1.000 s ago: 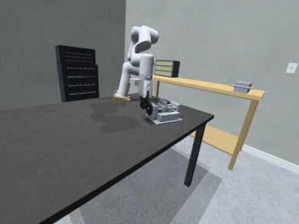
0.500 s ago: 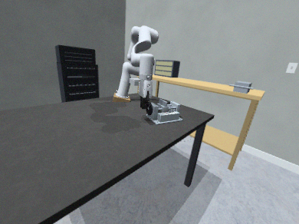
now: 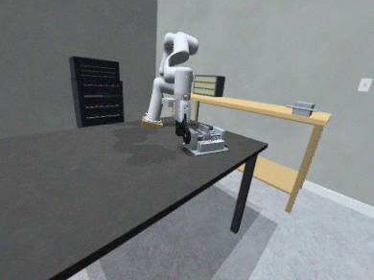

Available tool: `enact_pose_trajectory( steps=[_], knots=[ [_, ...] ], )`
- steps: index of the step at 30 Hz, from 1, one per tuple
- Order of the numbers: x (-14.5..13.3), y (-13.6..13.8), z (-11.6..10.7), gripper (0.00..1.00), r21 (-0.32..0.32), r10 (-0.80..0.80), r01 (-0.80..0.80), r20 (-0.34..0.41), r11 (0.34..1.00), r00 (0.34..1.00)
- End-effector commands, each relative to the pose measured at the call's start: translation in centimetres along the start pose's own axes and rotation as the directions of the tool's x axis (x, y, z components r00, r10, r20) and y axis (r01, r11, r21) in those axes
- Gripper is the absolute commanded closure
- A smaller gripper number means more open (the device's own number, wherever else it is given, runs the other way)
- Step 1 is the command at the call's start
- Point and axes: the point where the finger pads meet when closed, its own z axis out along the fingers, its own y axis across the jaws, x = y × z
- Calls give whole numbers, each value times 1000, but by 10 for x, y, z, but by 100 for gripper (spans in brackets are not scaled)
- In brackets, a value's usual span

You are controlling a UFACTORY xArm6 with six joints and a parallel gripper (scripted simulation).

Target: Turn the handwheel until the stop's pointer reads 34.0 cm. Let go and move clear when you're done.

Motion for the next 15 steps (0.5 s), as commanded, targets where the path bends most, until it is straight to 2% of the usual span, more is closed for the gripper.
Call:
enact_pose_trajectory(
  steps=[1,5,6,15],
  knots=[
    [0,-1,-1,94,3,0,0,0,1000,1000],
    [0,-1,-1,94,3,0,0,0,1000,1000],
    [0,-1,-1,43,3,0,0,0,1000,1000],
    [0,-1,-1,43,3,0,0,0,1000,1000]
  ],
)
